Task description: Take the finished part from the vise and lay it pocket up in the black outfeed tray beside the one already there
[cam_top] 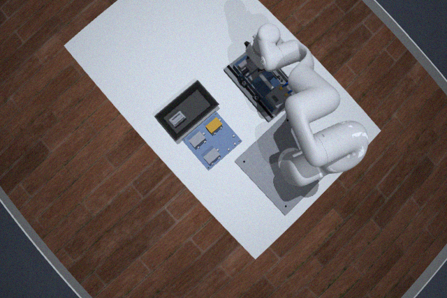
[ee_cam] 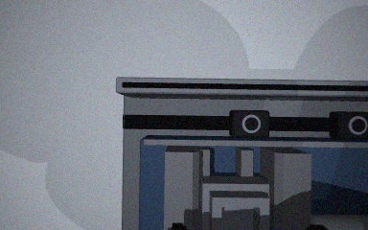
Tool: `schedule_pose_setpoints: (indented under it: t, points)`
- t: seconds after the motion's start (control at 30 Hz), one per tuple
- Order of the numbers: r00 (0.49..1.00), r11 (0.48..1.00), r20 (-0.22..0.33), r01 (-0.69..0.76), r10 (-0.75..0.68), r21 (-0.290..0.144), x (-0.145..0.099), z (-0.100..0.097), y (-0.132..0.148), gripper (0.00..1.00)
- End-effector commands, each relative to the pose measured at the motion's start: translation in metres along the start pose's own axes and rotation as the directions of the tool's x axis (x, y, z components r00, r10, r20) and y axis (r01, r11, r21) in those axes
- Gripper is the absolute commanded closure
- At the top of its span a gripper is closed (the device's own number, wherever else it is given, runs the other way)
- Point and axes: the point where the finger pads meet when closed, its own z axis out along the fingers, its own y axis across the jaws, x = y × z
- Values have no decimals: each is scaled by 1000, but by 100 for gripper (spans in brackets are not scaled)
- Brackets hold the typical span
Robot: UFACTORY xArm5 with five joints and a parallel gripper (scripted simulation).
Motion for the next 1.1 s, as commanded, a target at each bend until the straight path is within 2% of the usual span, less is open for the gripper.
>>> schedule_pose_setpoints:
  t: [0.0,1.07]
  points:
    - [1000,1000,-1,0,0,4,0,-2,-1,31]
    - [1000,1000,-1,0,0,4,0,3,-1,31]
